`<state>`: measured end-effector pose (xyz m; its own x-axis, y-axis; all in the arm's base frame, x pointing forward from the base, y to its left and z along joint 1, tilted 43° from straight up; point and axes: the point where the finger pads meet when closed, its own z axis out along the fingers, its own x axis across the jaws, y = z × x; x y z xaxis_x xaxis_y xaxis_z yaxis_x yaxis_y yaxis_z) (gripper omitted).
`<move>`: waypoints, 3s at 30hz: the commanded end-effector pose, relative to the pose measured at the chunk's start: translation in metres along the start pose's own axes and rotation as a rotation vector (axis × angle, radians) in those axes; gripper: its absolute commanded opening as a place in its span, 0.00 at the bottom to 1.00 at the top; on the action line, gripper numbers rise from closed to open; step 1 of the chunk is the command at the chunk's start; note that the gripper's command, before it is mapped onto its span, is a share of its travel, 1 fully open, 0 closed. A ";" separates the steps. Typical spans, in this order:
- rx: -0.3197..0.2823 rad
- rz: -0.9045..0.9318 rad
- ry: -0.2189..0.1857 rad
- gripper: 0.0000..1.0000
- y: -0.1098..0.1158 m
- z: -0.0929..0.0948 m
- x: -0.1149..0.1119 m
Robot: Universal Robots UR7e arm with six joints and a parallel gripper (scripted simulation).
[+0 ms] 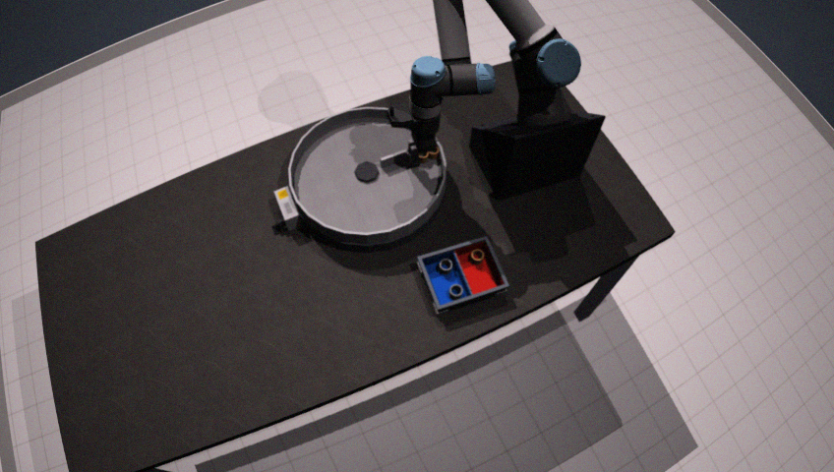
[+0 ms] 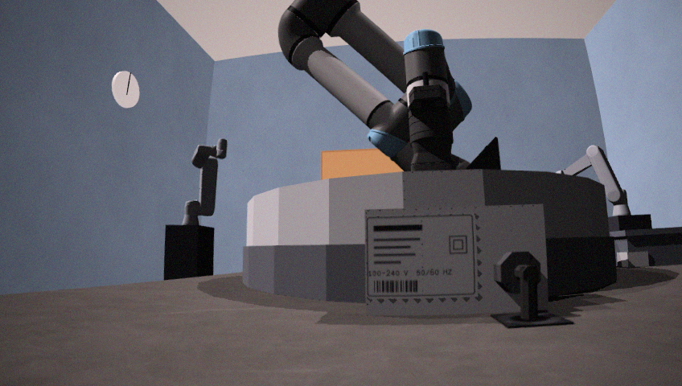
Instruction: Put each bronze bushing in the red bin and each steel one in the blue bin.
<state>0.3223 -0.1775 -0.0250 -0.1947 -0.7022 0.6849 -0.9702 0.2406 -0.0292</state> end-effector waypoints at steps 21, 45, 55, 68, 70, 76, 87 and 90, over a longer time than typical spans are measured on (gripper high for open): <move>0.001 0.000 0.000 0.00 0.000 -0.050 0.000; 0.003 0.000 0.000 0.00 -0.008 -0.060 -0.078; 0.003 0.000 0.000 0.00 -0.012 -0.060 -0.112; 0.002 0.000 0.000 0.00 -0.022 -0.061 -0.208; 0.002 0.000 0.000 0.00 -0.022 -0.061 -0.213; 0.002 0.000 0.000 0.00 -0.025 -0.061 -0.235; 0.001 0.000 0.000 0.00 -0.030 -0.061 -0.291; 0.001 0.000 0.000 0.00 -0.033 -0.061 -0.313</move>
<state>0.4143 0.0566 -0.1749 -0.1942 -0.7030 0.6842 -0.9705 0.2391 -0.0298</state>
